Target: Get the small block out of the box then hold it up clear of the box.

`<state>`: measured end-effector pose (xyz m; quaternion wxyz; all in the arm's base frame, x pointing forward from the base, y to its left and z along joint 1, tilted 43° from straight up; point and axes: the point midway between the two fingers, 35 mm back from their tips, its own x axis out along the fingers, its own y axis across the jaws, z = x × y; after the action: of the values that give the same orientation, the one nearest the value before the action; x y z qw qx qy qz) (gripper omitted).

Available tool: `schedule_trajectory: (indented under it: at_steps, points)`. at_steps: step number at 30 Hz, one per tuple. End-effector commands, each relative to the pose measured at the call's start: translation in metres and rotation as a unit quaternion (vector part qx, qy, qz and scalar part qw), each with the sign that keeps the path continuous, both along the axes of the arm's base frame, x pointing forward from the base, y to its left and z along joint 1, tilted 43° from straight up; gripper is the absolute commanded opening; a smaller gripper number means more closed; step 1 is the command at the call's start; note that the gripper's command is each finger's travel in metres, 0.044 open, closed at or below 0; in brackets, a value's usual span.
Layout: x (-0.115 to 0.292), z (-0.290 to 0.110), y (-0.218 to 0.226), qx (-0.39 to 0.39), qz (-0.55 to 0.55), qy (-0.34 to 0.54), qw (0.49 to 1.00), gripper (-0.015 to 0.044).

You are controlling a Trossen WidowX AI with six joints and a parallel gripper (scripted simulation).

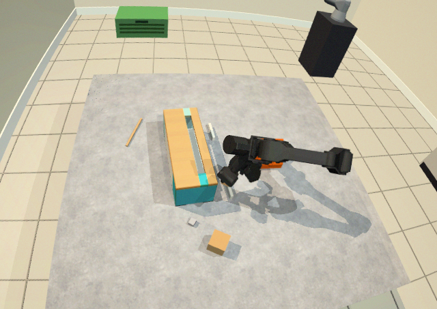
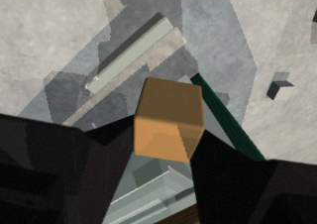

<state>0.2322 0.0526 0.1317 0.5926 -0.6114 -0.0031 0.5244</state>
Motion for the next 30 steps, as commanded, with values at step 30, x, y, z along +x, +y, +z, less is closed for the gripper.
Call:
schedule_trajectory:
  at_steps: [30]
  points:
    - [-0.005,0.01,-0.018,0.291,-0.388,0.415,0.769,0.0]
